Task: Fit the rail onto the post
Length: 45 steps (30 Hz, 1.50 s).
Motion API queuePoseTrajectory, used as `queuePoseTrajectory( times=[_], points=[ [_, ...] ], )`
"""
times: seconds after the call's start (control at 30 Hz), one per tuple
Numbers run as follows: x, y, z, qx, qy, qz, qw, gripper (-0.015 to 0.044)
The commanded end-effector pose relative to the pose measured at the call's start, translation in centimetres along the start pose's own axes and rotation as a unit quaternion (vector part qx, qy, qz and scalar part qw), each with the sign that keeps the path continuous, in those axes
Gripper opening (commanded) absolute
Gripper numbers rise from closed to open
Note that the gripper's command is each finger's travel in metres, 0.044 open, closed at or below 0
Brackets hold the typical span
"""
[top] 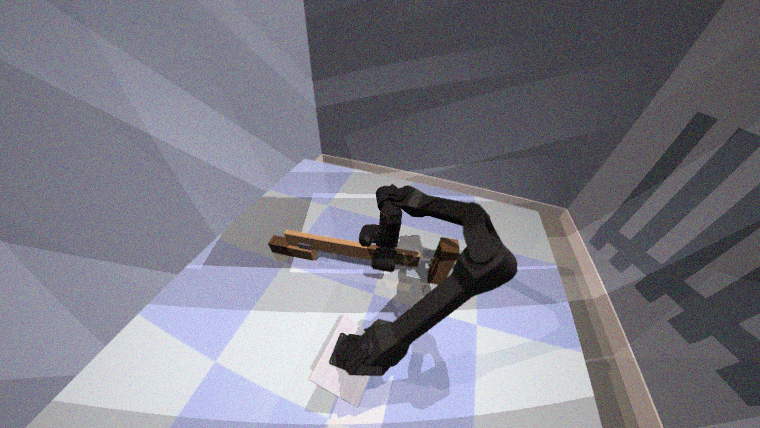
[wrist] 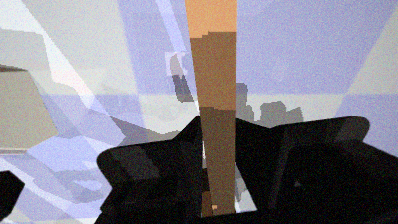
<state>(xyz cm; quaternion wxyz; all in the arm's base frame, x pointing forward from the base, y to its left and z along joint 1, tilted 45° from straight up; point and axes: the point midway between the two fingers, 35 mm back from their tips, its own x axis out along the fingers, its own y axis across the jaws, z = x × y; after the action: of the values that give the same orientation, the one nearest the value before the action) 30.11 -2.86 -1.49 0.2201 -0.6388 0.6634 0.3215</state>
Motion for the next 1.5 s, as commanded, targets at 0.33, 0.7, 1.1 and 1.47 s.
queuePoseTrajectory(
  times=[0.33, 0.7, 1.1, 1.47],
  points=[
    [-0.2, 0.0, -0.1, -0.001, -0.002, -0.005, 1.000, 0.0000],
    [-0.1, 0.0, -0.4, -0.001, -0.002, -0.005, 1.000, 0.0000],
    [-0.2, 0.0, -0.8, -0.001, -0.002, -0.005, 1.000, 0.0000],
    [-0.4, 0.0, -1.1, -0.001, -0.002, -0.005, 1.000, 0.0000]
  ],
)
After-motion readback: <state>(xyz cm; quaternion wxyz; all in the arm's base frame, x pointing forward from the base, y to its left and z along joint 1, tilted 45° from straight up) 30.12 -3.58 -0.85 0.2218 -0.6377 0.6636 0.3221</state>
